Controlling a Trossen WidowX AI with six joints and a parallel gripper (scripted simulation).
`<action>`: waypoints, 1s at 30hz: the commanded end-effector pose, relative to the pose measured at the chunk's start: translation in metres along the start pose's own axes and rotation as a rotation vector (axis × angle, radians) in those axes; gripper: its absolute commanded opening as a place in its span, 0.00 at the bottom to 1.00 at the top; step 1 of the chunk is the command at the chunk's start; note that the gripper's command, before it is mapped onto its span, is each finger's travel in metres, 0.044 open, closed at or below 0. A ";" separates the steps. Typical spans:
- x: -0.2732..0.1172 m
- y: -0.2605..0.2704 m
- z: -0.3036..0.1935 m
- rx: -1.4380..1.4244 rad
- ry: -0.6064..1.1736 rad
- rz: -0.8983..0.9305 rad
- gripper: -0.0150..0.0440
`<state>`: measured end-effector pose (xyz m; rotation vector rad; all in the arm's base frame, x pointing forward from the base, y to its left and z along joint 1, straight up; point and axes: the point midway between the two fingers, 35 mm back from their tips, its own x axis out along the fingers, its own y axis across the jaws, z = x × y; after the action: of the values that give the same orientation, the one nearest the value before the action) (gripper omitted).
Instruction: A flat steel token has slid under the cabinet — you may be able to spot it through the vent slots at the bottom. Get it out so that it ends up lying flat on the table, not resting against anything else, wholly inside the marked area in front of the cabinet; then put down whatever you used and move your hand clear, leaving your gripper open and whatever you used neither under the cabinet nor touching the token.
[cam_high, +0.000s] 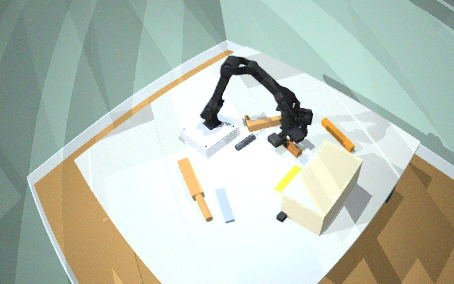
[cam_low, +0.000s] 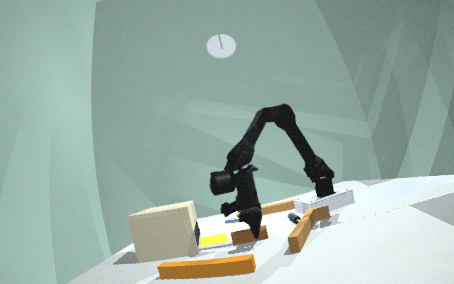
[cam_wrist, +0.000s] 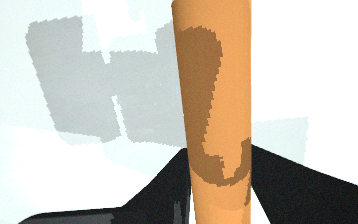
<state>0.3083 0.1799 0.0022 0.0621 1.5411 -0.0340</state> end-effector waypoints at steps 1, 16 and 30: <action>0.000 0.000 0.005 0.000 -0.001 0.002 0.25; -0.001 0.000 0.022 0.000 -0.002 0.002 0.25; -0.001 0.000 0.037 0.000 -0.003 0.002 0.25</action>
<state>0.3416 0.1778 0.0039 0.0623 1.5391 -0.0340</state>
